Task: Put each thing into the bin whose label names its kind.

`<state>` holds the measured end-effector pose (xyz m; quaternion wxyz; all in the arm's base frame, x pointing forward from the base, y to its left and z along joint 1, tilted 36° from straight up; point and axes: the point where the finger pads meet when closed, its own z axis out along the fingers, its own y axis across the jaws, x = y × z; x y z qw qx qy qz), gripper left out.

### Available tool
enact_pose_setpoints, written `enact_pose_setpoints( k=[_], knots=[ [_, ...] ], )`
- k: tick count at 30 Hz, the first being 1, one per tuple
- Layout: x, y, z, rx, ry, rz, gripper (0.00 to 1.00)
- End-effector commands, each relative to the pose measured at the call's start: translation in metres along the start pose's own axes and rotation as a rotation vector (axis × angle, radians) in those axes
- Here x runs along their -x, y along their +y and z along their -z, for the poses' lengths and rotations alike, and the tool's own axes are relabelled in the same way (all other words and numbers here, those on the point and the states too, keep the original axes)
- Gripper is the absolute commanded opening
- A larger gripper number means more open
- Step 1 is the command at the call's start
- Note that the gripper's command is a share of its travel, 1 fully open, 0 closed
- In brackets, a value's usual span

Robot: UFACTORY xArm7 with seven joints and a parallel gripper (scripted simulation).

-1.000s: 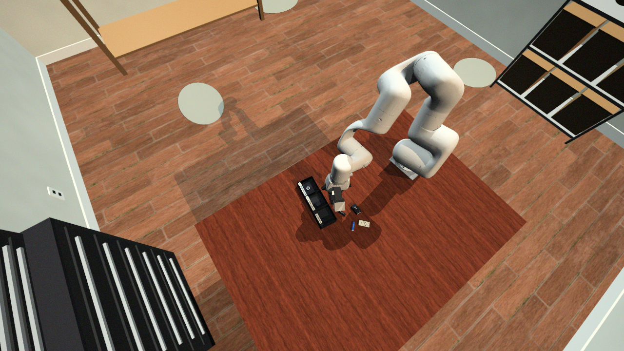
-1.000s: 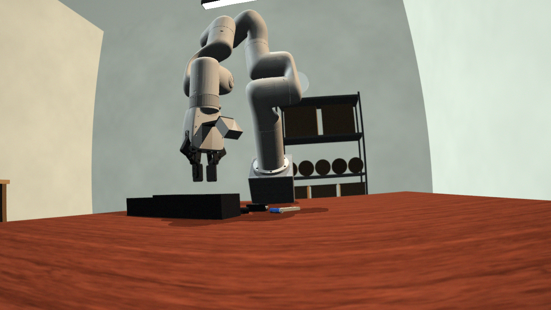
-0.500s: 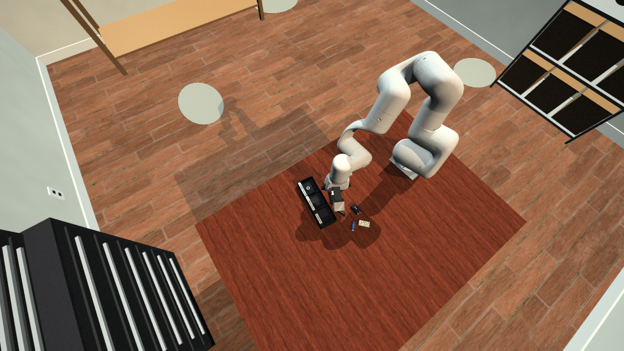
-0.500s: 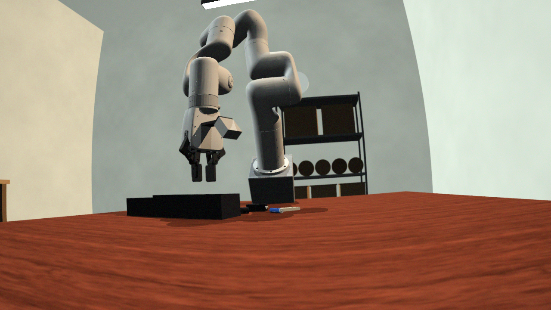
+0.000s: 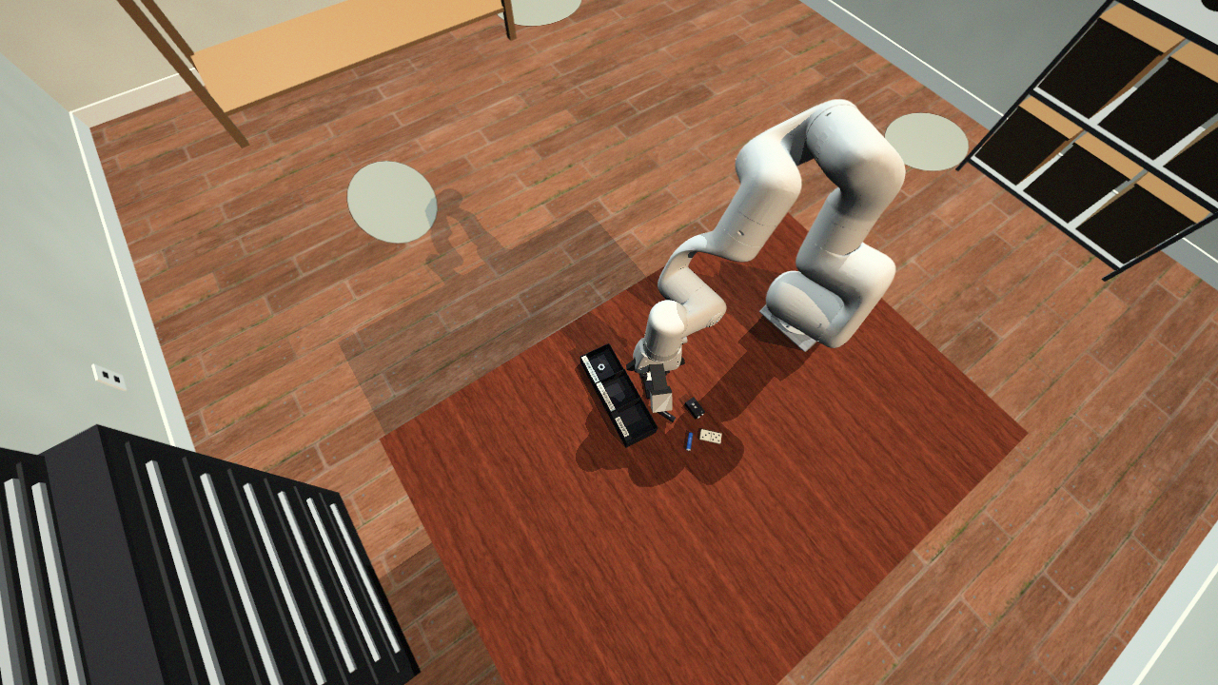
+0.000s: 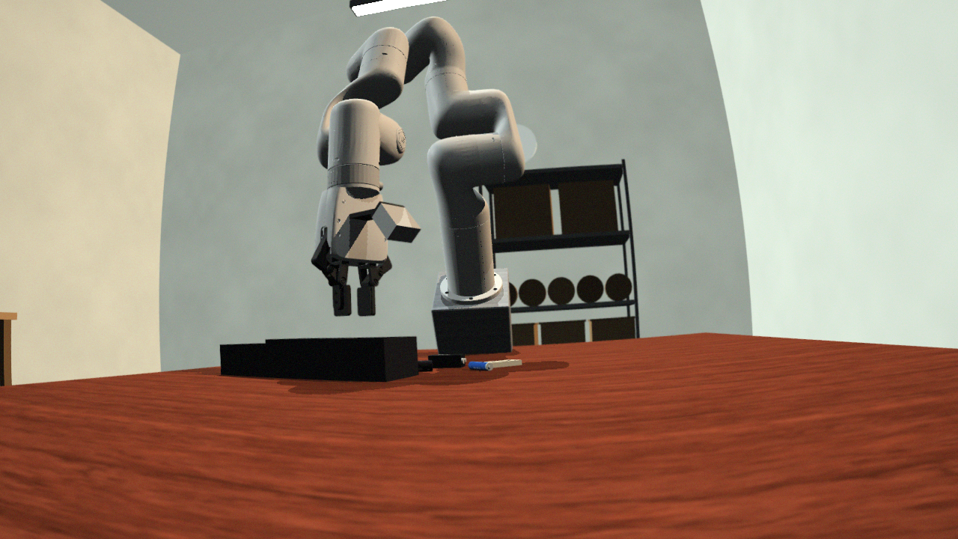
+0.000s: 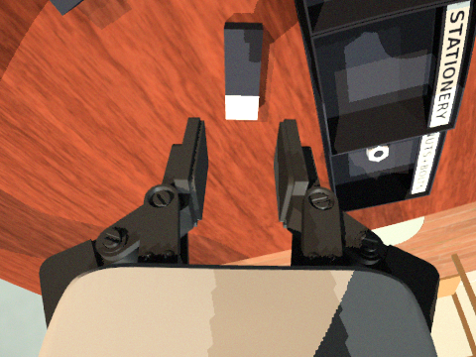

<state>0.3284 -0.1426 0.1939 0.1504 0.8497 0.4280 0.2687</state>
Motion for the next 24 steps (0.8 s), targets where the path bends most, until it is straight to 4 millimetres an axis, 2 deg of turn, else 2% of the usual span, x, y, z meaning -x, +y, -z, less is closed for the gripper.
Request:
enact_pose_setpoints(
  k=[1, 9, 11, 19, 24],
  knots=[
    [0.0, 0.001, 0.001, 0.003, 0.0, 0.0, 0.38],
    [0.0, 0.001, -0.028, 0.002, 0.0, 0.0, 0.38],
    [0.0, 0.001, -0.028, 0.002, 0.0, 0.0, 0.38],
    [0.0, 0.002, -0.06, 0.002, 0.0, 0.0, 0.38],
    [-0.001, 0.003, -0.061, 0.002, 0.0, 0.0, 0.38]
  ],
)
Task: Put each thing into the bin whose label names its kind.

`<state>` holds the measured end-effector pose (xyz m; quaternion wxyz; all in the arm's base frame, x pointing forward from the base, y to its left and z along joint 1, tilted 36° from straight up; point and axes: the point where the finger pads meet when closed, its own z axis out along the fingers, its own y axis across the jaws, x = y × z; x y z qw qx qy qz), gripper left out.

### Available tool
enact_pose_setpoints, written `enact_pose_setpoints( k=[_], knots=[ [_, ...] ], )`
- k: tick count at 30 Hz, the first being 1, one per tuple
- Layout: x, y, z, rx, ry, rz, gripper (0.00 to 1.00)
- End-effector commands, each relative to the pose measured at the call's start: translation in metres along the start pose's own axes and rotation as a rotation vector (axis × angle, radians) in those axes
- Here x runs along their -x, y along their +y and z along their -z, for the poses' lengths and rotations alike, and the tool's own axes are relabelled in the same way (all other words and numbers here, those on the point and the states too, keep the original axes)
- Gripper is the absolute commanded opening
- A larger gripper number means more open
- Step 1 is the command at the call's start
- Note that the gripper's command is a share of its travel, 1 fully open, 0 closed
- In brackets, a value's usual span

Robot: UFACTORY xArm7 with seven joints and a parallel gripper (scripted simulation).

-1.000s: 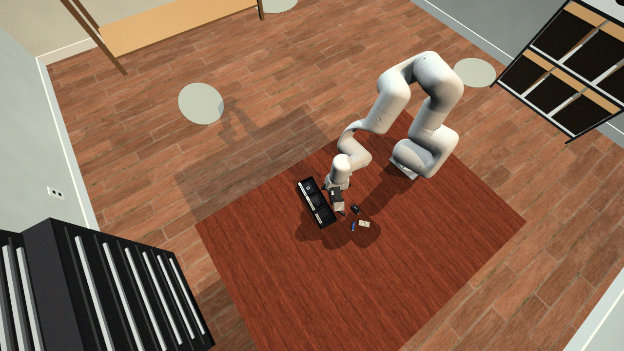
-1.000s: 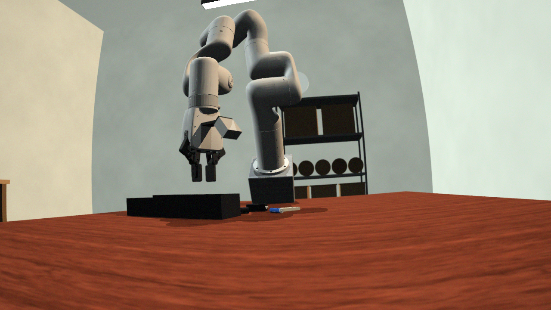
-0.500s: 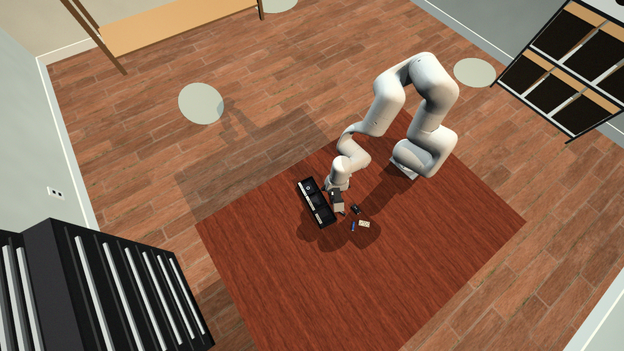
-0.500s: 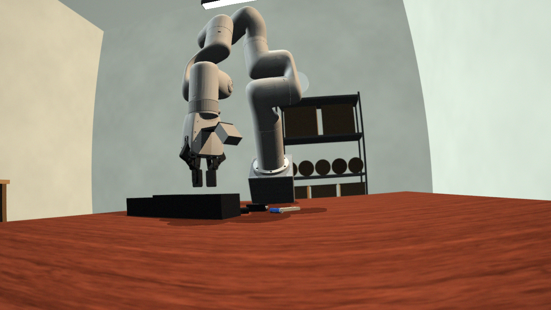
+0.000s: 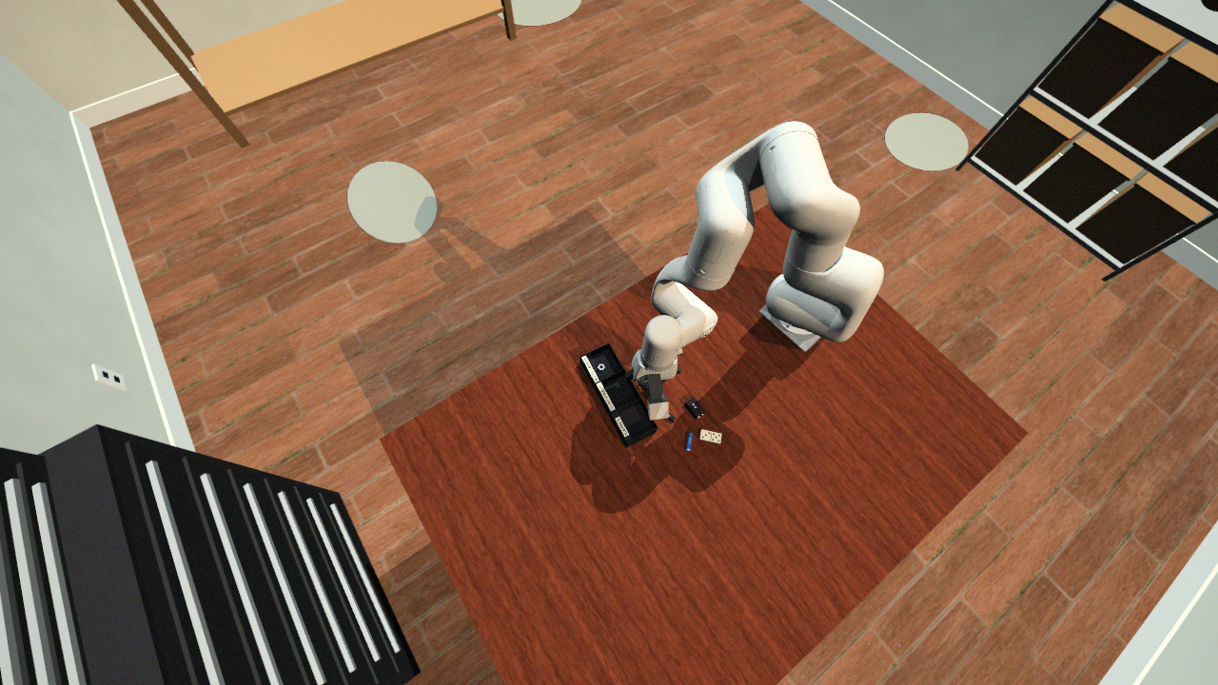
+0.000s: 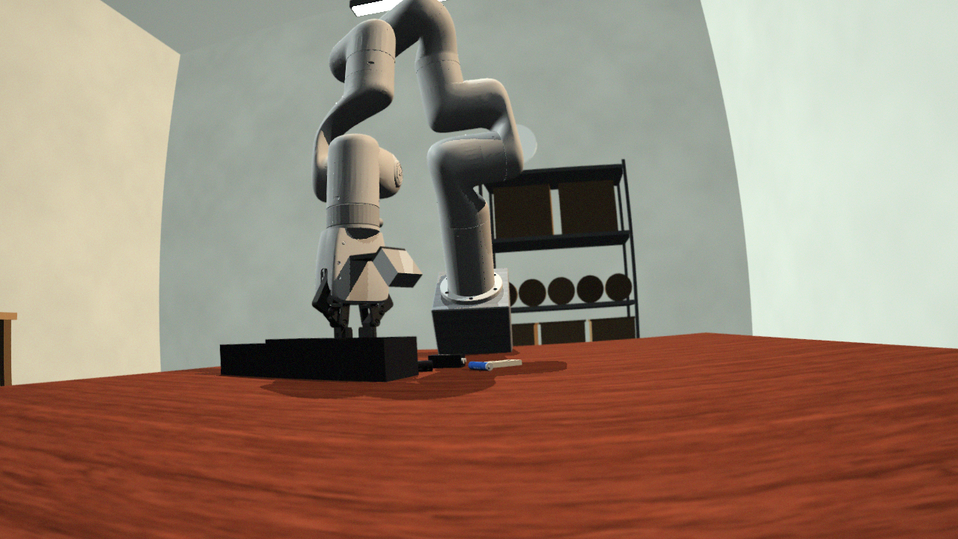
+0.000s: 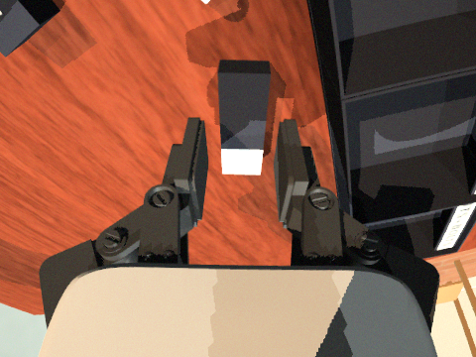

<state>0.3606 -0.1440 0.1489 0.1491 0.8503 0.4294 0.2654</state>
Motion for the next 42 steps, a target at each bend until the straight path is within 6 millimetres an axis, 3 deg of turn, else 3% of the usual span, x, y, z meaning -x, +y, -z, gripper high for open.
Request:
enact_pose_setpoints(
  k=[1, 14, 28, 29, 42],
  knots=[
    [-0.001, 0.003, -0.005, 0.008, 0.005, -0.002, 0.38],
    [0.0, 0.001, -0.017, 0.008, 0.005, -0.002, 0.38],
    [0.0, 0.001, -0.017, 0.008, 0.005, -0.002, 0.38],
    [0.0, 0.001, -0.017, 0.008, 0.005, -0.002, 0.0],
    [0.0, 0.001, -0.017, 0.008, 0.005, -0.002, 0.0]
  ],
)
